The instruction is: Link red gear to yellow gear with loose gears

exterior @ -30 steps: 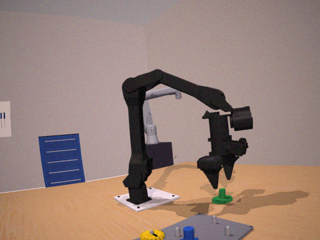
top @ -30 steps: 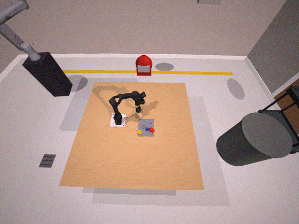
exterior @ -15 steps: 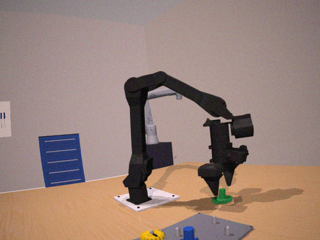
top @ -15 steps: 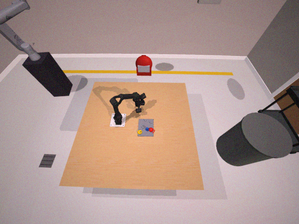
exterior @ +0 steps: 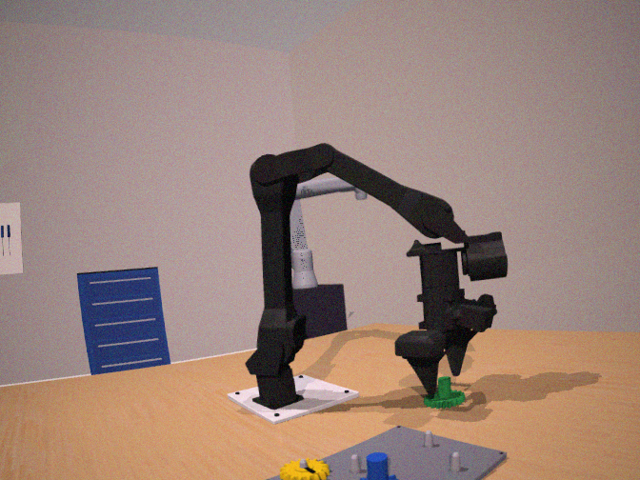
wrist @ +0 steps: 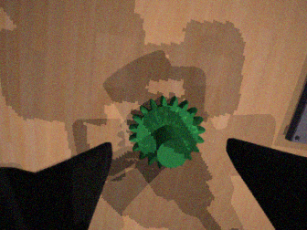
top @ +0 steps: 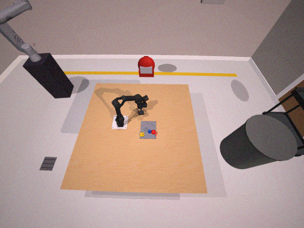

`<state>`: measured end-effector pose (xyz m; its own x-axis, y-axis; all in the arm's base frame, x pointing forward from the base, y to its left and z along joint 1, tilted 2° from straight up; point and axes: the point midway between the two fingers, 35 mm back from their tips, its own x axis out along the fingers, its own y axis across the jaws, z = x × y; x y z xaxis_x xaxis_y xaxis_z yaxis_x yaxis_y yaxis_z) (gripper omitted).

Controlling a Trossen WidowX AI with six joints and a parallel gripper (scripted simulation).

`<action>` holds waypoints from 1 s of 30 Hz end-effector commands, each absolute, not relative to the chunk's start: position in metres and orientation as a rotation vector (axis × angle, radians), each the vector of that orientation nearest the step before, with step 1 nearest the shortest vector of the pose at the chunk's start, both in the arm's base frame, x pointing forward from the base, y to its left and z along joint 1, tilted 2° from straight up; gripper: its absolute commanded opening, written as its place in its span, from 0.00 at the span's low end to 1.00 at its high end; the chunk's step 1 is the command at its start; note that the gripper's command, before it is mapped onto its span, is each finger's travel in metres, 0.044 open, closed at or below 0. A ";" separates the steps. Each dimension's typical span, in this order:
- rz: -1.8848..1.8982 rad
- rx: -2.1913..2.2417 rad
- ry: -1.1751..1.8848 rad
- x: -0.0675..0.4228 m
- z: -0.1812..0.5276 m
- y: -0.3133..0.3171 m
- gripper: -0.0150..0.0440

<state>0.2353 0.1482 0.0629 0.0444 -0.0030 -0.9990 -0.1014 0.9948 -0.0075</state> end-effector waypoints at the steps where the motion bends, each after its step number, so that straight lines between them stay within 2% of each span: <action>1: 0.068 -0.081 1.527 0.235 0.061 0.148 0.82; 11: 0.068 -0.081 1.527 0.235 0.061 0.148 0.38; 21: 0.068 -0.081 1.527 0.235 0.061 0.148 0.25; 30: 0.068 -0.081 1.527 0.238 0.077 0.149 0.25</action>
<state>0.2349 0.1477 0.0684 0.0331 -0.0103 -0.9994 -0.1007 0.9948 -0.0136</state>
